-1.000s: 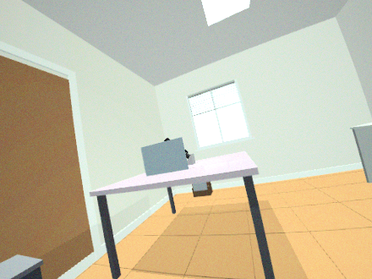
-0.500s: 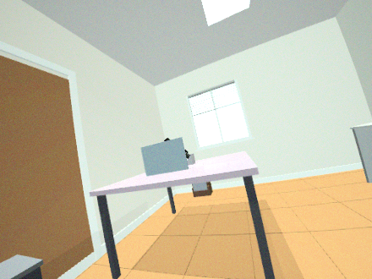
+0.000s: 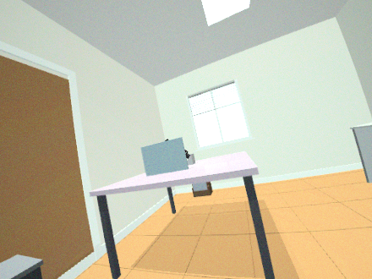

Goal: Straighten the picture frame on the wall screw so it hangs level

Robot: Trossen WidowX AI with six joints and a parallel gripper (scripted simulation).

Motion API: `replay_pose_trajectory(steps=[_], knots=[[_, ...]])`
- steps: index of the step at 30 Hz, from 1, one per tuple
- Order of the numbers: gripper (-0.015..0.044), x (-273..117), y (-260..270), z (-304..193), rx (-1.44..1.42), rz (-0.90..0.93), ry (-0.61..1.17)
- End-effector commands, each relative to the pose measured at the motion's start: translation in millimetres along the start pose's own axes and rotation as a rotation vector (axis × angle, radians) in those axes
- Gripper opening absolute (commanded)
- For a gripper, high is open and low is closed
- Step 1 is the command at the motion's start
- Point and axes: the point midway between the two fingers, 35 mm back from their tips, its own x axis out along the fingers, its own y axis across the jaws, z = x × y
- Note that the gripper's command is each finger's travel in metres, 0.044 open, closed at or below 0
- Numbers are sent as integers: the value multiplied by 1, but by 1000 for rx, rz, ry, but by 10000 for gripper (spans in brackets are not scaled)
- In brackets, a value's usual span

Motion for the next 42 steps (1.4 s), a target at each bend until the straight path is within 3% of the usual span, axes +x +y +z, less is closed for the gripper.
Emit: replay_pose_trajectory(steps=[1,6,26,42], knots=[[260,-1,-19,10,-2,-7,-1],[260,-5,-40,25,-2,-6,-4],[260,-6,-41,22,-2,-6,-4],[260,69,-41,23,-1,-2,-5]])
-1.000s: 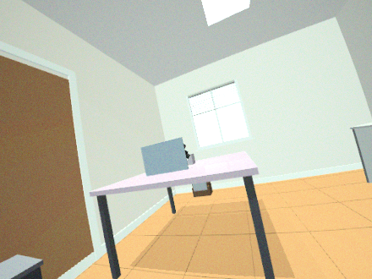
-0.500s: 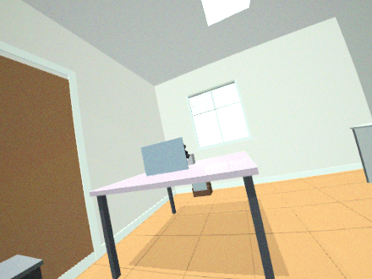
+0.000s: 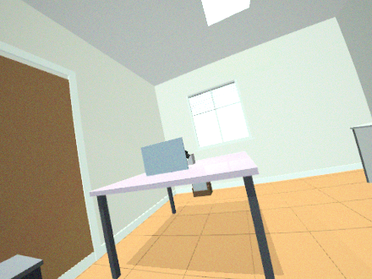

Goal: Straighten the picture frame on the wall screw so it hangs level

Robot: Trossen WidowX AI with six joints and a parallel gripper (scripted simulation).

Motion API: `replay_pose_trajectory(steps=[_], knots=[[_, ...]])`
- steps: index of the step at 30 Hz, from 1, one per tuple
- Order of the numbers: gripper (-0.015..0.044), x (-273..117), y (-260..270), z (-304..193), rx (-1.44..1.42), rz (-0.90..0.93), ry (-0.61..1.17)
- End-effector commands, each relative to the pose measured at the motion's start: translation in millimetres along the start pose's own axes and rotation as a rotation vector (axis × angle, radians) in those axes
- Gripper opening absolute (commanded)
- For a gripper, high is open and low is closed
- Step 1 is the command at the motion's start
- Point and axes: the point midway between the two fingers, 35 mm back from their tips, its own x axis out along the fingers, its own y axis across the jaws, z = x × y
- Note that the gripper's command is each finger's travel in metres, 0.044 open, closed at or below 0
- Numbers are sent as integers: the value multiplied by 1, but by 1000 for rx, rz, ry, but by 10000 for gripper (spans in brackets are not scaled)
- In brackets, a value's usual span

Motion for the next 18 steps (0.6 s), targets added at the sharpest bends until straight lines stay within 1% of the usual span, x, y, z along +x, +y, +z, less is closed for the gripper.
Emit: replay_pose_trajectory(steps=[1,18], knots=[[260,16,-3,0,0,4,-7],[260,19,-3,0,0,4,-7]])
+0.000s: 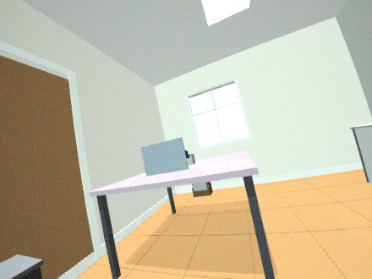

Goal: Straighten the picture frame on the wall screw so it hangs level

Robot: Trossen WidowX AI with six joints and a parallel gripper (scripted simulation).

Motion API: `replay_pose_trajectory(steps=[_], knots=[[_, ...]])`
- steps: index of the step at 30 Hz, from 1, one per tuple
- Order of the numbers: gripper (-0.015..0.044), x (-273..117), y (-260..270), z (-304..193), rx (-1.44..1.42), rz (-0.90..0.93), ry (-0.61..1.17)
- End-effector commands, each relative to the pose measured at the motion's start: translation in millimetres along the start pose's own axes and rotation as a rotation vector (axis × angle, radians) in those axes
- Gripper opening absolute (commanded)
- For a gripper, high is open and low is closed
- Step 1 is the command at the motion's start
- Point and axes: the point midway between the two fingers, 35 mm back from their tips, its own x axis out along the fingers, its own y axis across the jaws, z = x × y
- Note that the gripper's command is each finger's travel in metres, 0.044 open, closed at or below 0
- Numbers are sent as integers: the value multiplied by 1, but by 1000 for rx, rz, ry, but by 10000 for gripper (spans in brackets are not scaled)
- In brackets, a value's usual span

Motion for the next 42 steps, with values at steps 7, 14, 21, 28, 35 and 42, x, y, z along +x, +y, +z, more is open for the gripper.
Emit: replay_pose_trajectory(steps=[7,14,21,28,35,42], knots=[[260,13,2,2,-1,3,-7],[260,24,2,2,-1,3,-7],[260,35,2,2,-1,4,-7],[260,39,1,1,-1,4,-7],[260,39,1,1,-1,4,-7],[260,39,1,1,-1,4,-7]])
